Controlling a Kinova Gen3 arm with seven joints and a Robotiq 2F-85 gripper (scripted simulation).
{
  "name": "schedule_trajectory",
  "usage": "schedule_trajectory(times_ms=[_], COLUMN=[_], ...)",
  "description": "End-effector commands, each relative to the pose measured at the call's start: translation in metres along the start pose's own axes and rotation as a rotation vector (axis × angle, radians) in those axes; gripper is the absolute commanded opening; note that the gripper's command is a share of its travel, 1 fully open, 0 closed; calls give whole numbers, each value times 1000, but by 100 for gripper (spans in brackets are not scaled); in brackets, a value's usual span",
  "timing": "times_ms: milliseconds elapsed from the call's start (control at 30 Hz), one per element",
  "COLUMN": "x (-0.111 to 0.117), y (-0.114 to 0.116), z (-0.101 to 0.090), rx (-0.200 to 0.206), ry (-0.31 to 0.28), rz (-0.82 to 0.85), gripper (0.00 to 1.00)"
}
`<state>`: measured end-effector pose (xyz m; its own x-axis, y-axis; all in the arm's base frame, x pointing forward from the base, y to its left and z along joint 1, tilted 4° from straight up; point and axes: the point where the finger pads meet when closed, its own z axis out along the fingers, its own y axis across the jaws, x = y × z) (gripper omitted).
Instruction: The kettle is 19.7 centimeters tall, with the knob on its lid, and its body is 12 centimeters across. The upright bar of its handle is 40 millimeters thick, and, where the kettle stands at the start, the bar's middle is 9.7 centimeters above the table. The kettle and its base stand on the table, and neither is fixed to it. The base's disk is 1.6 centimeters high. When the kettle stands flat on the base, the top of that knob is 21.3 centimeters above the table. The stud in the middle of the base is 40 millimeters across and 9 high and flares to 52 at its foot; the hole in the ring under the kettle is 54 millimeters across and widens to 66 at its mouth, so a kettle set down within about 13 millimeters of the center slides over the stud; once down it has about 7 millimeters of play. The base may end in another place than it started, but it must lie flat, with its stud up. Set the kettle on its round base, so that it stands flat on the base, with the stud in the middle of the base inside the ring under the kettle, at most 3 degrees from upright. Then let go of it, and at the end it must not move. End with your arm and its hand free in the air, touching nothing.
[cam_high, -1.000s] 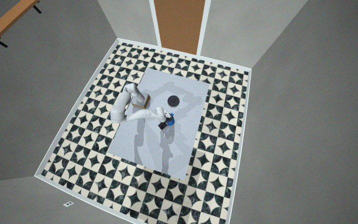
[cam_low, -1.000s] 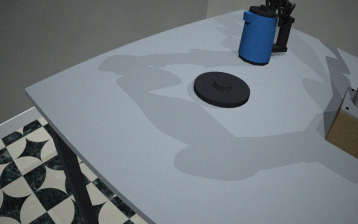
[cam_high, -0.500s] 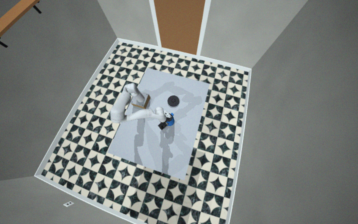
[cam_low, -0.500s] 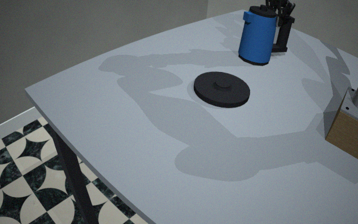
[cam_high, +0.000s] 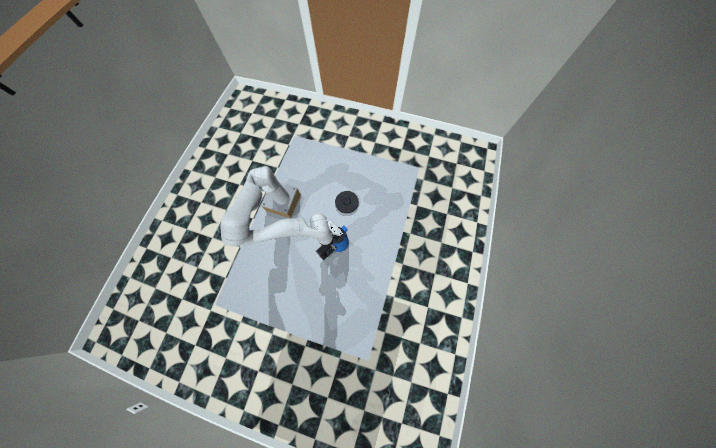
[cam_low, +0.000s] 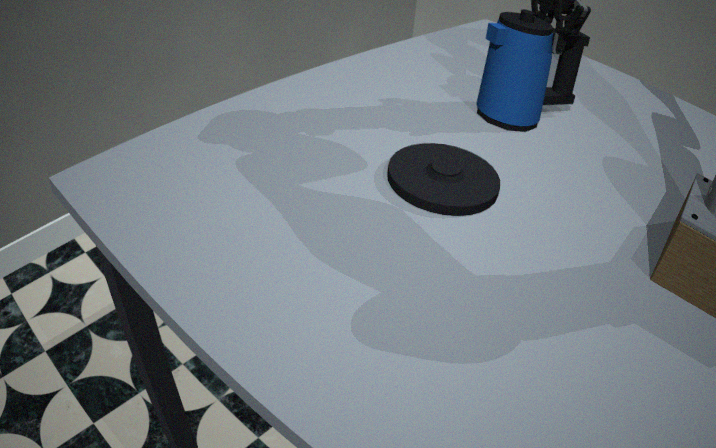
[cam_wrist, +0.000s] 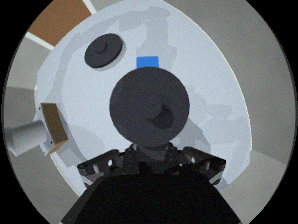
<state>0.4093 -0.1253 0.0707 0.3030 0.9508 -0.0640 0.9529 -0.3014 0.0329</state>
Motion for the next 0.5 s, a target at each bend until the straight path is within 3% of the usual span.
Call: schedule_trajectory(times_ms=[0, 467], x=[0, 0], y=[0, 0], z=[0, -7], rx=[-1, -1], ry=[0, 0], rz=[0, 0], gripper=[0, 0])
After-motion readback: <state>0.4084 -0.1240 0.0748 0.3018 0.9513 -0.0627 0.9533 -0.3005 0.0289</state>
